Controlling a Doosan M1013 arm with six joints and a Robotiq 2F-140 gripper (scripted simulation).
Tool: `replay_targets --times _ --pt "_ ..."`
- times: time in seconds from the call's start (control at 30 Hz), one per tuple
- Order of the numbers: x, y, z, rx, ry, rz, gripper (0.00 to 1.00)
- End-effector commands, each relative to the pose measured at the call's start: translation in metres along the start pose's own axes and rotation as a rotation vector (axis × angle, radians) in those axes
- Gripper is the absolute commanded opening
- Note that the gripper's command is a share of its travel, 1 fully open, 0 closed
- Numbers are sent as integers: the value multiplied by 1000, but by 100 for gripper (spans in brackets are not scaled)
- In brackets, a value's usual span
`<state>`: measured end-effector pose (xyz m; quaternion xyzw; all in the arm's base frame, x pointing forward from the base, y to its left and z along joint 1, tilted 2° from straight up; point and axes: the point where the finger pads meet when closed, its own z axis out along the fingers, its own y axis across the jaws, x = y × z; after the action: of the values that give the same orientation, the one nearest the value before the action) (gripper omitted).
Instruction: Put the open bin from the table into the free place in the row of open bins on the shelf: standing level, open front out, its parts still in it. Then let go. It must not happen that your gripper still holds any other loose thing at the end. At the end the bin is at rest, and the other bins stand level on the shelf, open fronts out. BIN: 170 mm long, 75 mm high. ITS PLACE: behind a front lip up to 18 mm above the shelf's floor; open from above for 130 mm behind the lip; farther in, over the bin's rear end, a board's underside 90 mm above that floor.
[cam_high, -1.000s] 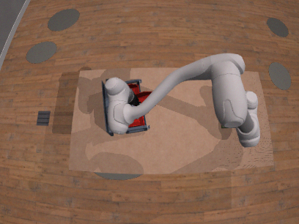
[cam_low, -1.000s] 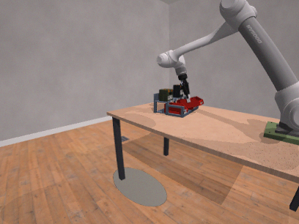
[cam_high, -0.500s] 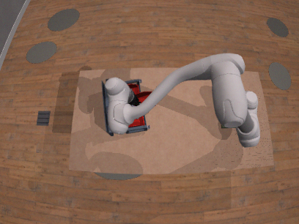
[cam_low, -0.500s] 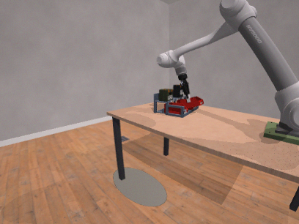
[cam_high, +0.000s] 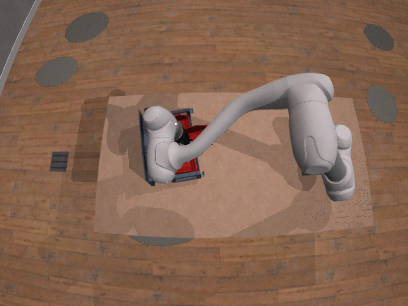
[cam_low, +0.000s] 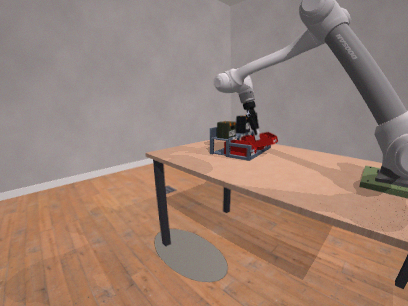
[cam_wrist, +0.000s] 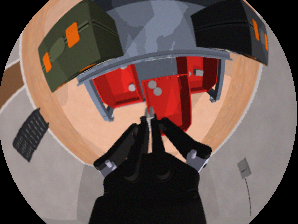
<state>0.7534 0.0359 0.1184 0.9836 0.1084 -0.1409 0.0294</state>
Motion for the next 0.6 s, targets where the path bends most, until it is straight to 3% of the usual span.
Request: replay_targets --times 0.0,0.57 --pt "2 -4 0 5 2 1 0" --pt "4 -4 5 6 2 1 0"
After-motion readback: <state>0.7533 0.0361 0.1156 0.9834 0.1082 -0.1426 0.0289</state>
